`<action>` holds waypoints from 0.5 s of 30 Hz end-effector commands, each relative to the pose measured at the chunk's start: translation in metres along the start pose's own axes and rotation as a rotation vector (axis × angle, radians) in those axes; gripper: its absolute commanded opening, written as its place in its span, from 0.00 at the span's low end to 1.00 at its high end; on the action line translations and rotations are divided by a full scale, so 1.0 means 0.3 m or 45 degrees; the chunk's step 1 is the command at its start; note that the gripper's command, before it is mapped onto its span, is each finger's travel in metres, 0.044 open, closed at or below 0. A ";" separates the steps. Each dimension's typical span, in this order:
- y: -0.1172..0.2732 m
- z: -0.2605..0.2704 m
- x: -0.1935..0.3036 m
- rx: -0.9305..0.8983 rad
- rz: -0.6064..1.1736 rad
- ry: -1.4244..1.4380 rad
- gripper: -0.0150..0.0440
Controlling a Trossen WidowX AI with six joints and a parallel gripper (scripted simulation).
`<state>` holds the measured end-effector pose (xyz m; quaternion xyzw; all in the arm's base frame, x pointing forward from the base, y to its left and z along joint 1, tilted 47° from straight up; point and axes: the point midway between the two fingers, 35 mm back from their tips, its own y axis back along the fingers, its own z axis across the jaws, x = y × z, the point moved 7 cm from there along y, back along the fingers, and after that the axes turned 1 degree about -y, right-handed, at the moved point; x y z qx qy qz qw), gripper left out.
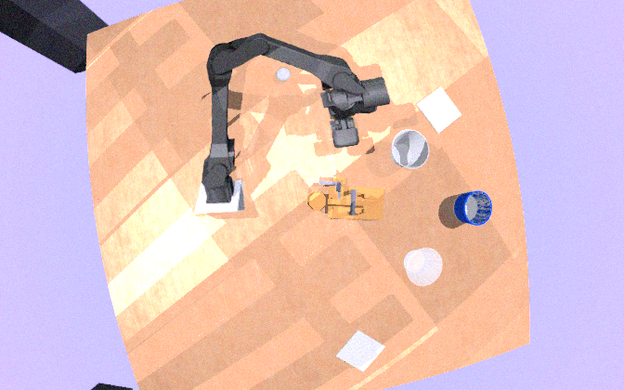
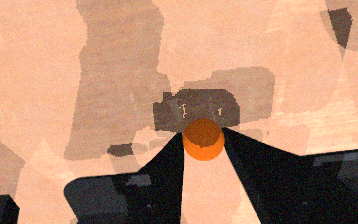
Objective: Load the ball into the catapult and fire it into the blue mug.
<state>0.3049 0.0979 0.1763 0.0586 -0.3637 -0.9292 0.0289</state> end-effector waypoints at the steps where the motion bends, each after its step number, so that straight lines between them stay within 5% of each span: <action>1: -0.001 -0.001 -0.001 0.001 -0.002 -0.003 0.36; 4: 0.026 -0.001 -0.005 0.004 -0.004 -0.005 0.25; 15: 0.236 0.002 -0.013 0.016 -0.018 -0.020 0.25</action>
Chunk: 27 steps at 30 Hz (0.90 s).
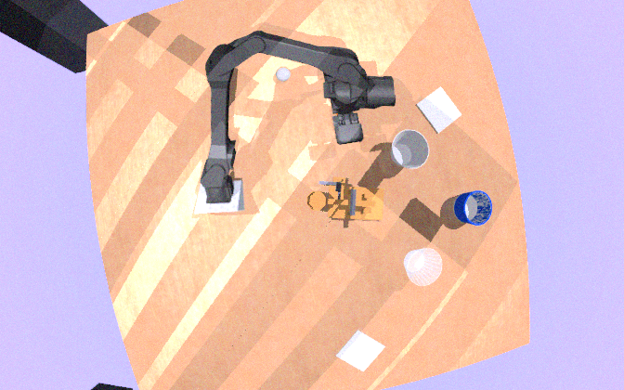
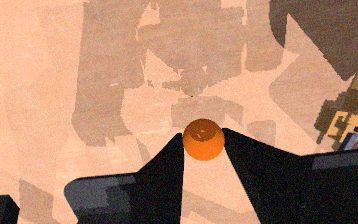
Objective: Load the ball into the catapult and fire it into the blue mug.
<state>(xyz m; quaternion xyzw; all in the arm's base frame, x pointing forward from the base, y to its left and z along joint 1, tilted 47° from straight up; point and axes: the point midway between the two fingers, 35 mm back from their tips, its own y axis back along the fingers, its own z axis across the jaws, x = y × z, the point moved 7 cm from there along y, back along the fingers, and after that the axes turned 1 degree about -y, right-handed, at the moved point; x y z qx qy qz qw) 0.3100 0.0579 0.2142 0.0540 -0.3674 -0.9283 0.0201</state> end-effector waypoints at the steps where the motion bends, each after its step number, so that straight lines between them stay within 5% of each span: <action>1: 0.071 0.002 0.003 0.005 -0.004 -0.002 0.25; 14: 0.229 -0.002 0.027 0.003 -0.008 -0.022 0.25; 27: 0.175 -0.352 0.043 0.070 0.182 -0.179 0.25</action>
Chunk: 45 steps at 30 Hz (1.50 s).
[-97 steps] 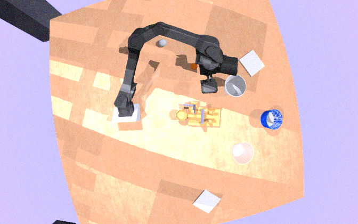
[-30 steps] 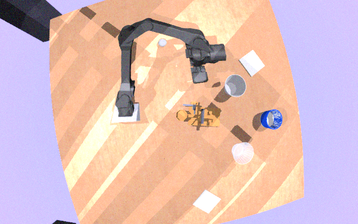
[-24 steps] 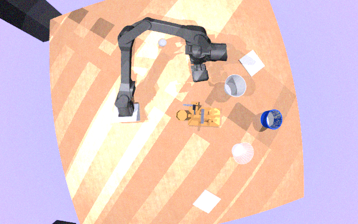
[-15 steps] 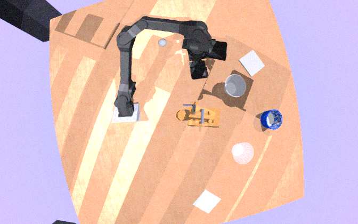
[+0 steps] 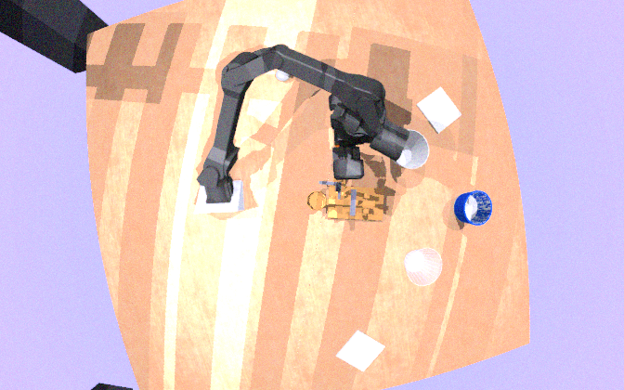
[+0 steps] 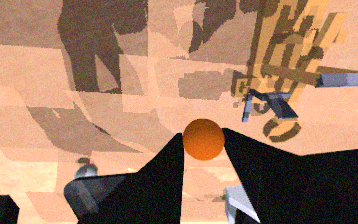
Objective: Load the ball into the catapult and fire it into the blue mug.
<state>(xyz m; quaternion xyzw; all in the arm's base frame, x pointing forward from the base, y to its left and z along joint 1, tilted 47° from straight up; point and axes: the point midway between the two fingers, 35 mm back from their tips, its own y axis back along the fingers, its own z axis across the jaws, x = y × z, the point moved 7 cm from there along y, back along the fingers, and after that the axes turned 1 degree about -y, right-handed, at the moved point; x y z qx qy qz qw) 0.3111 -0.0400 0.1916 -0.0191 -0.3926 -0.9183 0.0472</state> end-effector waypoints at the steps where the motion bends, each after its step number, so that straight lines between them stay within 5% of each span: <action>1: -0.022 -0.102 0.008 0.011 0.063 -0.043 0.25; 18: -0.133 -0.452 0.114 -0.078 0.329 -0.117 0.25; 45: -0.220 -0.450 0.107 -0.078 0.334 -0.112 0.25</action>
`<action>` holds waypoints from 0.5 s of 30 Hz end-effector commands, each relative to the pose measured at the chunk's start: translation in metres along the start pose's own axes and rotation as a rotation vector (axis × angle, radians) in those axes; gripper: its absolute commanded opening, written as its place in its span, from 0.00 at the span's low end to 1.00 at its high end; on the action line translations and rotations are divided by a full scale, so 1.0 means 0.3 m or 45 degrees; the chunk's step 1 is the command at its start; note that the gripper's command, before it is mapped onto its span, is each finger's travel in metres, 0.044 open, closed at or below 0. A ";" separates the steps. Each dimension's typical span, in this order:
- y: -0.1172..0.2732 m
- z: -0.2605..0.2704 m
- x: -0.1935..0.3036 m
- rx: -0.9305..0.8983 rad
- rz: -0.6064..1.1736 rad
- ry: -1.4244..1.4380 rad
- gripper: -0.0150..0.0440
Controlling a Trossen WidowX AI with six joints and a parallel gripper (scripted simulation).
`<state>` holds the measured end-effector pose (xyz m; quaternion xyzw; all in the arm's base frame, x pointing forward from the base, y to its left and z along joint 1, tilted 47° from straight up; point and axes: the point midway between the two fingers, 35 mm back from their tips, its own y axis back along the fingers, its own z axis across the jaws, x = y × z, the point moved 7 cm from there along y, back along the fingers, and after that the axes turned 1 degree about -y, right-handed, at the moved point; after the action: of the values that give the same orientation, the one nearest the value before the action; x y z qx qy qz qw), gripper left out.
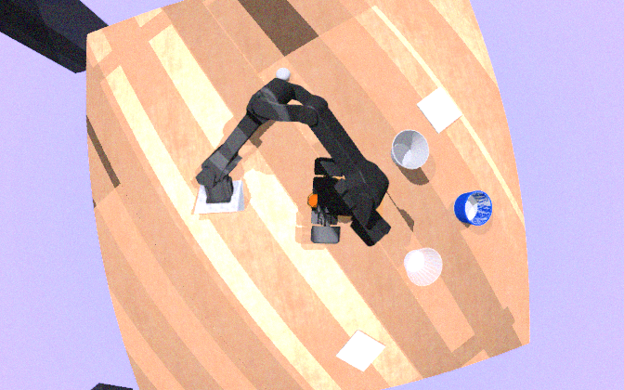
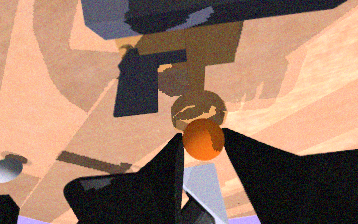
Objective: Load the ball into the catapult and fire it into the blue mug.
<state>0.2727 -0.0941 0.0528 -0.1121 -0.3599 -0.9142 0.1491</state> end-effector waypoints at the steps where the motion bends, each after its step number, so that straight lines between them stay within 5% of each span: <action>1: 0.001 0.000 0.000 0.000 0.000 0.001 0.25; 12: 0.008 0.001 0.003 0.004 -0.006 0.000 0.70; 15: 0.102 0.009 0.045 0.055 -0.091 -0.010 0.83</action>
<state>0.2724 -0.1000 0.0597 -0.1098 -0.3658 -0.9133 0.1415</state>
